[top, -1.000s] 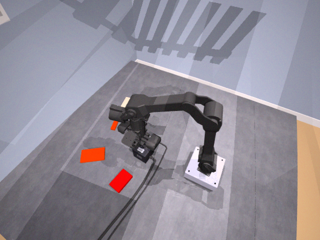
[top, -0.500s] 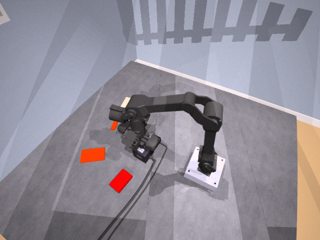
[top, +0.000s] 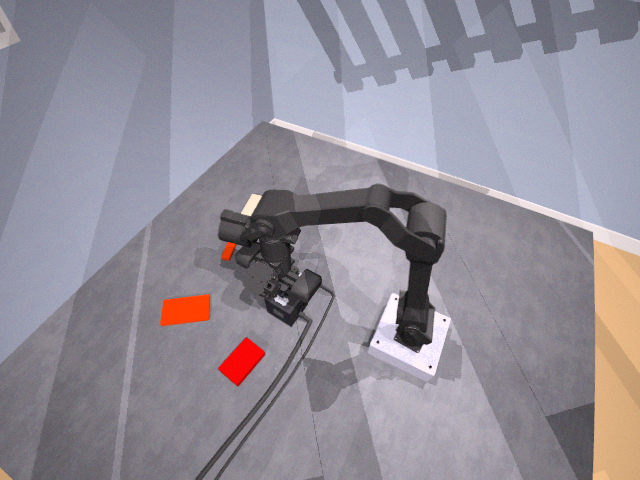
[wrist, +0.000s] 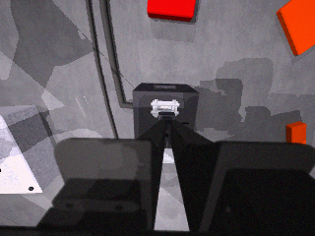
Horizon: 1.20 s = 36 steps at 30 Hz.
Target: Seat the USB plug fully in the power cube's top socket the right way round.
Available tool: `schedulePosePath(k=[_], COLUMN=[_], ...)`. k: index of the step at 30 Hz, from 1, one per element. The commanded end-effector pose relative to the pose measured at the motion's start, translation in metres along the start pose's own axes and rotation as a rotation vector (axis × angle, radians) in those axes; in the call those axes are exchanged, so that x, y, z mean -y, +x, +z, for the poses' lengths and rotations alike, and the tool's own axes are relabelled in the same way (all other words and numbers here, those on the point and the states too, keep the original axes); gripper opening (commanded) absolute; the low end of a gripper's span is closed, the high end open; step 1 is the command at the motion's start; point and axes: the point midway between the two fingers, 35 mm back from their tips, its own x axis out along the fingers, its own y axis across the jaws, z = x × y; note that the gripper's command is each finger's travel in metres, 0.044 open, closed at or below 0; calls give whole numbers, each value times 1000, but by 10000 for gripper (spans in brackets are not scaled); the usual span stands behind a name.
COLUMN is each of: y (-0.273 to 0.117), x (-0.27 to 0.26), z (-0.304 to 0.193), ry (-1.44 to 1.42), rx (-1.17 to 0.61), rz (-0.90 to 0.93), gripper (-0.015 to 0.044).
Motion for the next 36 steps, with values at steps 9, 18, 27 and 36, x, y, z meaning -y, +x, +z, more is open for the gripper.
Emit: schedulePosePath(k=[9, 18, 27, 36], y=[2, 3, 4, 5], x=[-1, -1, -1, -1], z=[1, 1, 1, 1], ry=[8, 9, 9, 9], rx=[10, 11, 11, 11], rz=[0, 0, 0, 0], gripper=[0, 0, 0, 0])
